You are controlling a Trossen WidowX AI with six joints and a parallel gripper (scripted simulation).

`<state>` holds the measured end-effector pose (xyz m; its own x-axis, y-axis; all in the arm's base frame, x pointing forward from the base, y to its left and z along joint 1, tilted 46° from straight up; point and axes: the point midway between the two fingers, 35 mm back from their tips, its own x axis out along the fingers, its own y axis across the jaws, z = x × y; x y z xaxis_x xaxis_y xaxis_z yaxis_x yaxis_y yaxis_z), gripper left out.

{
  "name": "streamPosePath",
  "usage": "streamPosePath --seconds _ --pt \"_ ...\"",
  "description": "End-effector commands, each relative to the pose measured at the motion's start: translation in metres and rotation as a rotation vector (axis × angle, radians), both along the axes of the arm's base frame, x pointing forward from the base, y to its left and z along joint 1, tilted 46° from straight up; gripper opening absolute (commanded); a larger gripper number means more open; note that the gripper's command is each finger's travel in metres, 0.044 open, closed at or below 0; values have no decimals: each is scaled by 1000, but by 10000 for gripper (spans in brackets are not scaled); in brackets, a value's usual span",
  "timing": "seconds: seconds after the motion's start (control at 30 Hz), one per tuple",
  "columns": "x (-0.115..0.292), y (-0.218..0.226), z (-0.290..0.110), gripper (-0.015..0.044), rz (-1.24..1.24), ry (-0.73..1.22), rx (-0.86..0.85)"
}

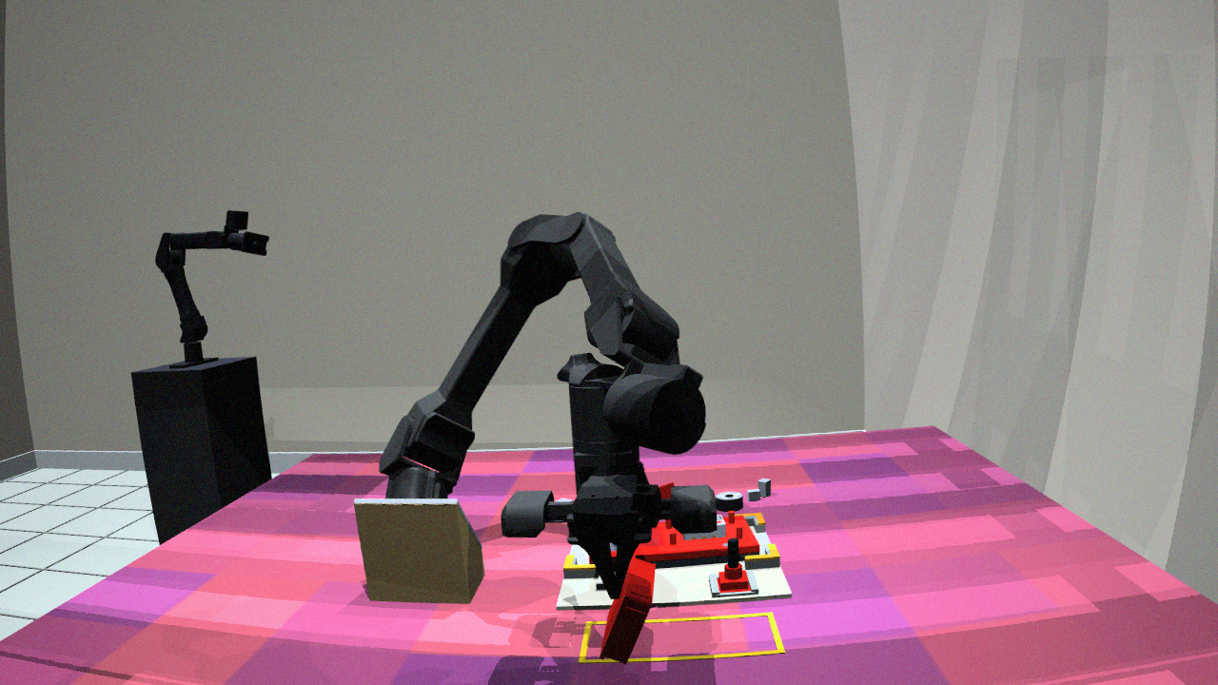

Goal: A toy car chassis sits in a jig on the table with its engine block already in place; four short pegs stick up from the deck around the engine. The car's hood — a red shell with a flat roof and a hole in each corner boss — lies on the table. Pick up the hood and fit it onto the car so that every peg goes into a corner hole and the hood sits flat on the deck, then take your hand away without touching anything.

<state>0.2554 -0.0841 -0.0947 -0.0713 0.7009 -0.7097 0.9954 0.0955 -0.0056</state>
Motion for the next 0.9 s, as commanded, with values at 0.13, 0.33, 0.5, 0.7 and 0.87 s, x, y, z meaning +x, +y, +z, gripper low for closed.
streamPosePath --seconds 0.13,0.33,0.5,0.7,0.87 --pt "6 2 0 0 -6 5 7" --pt "10 -5 6 0 -6 5 6" --pt "13 -38 36 0 -6 5 5" --pt "11 -56 56 0 -6 6 6" --pt "13 -54 50 0 -22 3 5"
